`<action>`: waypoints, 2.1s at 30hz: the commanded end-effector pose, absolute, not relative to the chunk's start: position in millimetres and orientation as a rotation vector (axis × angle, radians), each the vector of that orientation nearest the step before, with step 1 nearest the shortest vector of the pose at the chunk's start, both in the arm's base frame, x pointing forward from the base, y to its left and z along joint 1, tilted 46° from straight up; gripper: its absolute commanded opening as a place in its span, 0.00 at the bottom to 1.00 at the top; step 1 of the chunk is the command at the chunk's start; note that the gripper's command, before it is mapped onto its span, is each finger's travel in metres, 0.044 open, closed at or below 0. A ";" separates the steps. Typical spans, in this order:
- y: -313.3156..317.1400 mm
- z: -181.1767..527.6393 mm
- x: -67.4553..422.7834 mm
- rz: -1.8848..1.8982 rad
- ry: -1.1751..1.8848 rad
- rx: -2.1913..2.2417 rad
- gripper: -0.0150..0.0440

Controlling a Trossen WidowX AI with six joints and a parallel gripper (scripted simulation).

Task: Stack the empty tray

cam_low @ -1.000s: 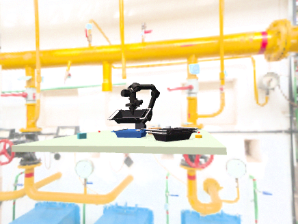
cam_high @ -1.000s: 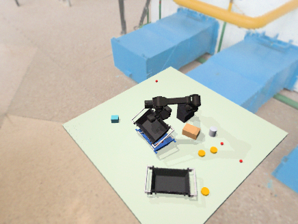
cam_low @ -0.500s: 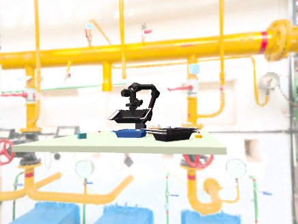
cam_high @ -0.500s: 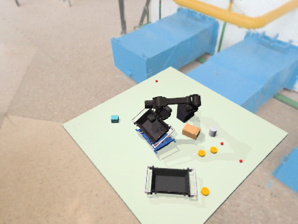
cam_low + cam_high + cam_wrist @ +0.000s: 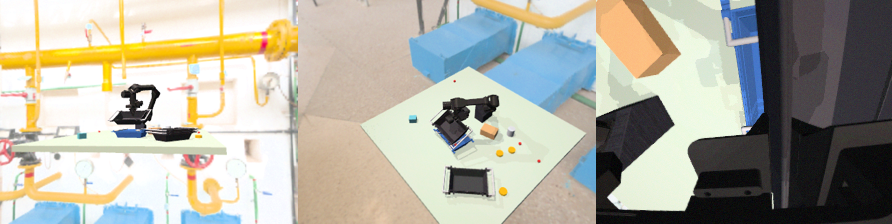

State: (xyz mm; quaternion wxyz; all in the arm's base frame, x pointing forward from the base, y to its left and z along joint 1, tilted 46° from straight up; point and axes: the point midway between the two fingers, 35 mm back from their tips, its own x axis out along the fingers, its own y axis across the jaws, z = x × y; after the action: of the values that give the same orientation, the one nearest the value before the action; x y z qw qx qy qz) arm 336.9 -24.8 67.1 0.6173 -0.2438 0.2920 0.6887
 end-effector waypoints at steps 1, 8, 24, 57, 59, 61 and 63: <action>-24.8 66.4 339.4 1.557 0.662 -0.563 0.25; -17.0 58.6 338.4 1.557 0.662 -0.563 0.25; -0.2 41.8 333.8 1.557 0.661 -0.563 0.25; 14.7 27.6 315.0 1.558 0.660 -0.561 0.25; 15.5 26.9 314.4 1.558 0.660 -0.561 0.25; 16.8 25.7 313.2 1.558 0.660 -0.561 0.25; 18.2 24.3 311.9 1.558 0.660 -0.561 0.25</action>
State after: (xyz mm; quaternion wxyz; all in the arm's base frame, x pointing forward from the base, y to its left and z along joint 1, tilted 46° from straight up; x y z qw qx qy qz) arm 316.7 11.9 28.0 0.6339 -0.2471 0.2866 0.6745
